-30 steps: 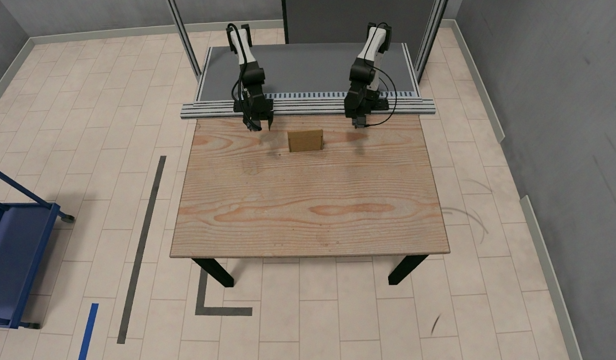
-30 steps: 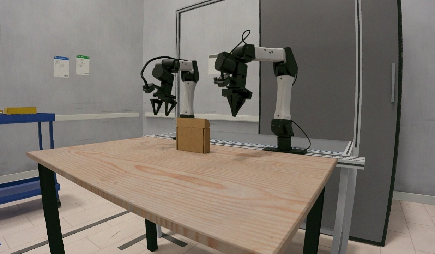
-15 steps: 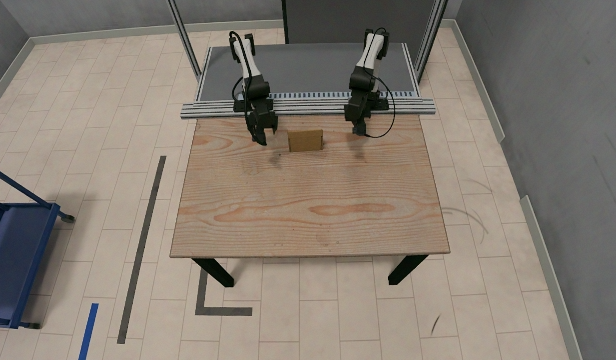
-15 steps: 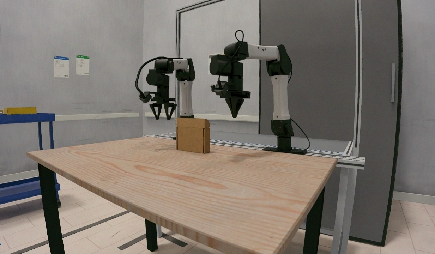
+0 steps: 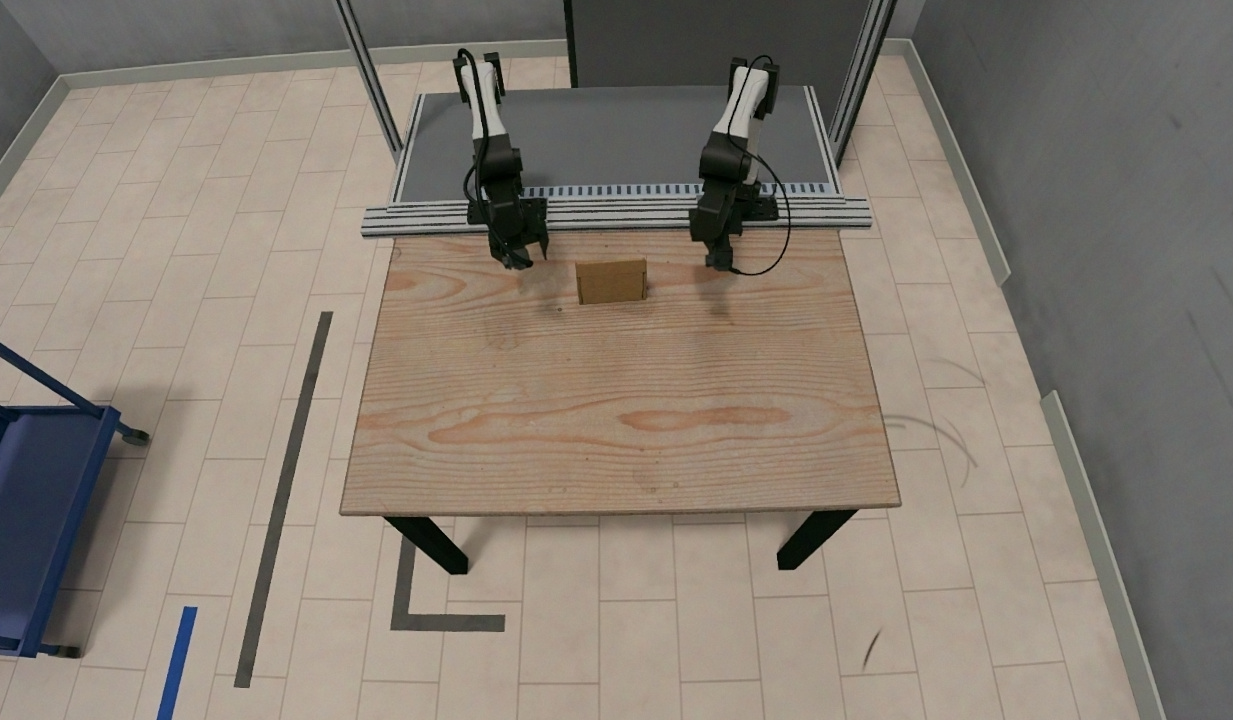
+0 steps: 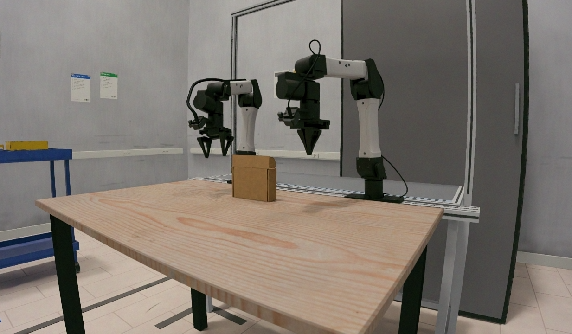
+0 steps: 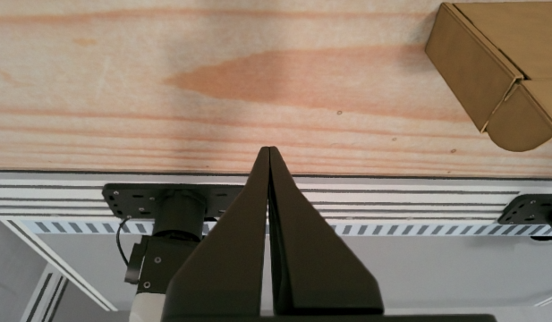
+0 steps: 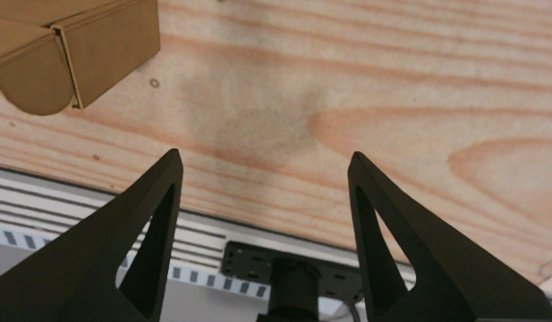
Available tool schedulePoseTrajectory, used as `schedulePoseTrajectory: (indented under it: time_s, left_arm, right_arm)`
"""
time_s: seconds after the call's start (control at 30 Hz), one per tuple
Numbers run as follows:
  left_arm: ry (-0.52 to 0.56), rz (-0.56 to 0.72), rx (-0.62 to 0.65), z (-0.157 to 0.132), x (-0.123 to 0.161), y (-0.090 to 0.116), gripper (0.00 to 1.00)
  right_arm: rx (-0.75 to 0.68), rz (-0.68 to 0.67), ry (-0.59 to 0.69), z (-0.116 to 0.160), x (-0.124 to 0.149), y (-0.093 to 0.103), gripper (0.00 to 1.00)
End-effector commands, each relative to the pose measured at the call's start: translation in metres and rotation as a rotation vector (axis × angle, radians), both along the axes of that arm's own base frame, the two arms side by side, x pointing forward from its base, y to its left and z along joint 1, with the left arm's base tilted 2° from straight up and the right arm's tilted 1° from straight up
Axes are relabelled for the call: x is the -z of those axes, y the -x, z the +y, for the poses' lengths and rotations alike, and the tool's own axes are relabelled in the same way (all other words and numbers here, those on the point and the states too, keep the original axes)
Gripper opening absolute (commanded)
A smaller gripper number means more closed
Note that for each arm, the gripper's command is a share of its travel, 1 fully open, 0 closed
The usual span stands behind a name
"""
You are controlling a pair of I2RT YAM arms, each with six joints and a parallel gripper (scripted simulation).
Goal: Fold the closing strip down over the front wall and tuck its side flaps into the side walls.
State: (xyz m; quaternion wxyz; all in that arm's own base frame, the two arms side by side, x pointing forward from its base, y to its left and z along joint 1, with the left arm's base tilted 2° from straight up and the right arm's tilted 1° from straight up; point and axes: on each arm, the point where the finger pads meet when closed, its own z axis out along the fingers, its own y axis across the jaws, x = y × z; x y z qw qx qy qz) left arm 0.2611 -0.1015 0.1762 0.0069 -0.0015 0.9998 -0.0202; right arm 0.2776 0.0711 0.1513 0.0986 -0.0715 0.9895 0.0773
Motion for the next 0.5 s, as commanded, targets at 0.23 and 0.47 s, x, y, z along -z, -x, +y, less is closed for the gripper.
schedulePoseTrajectory:
  time_s: [0.23,0.47]
  left_arm:
    - [0.003,-0.01,-0.003,0.0015,-0.0036,-0.0003,0.01]
    - [0.003,-0.01,-0.003,0.0015,-0.0036,-0.0003,0.01]
  right_arm:
    - [-0.193,-0.179,-0.132,0.0051,-0.0024,-0.007,0.8]
    - [-0.304,-0.278,-0.201,0.0052,-0.0022,-0.0069,0.8]
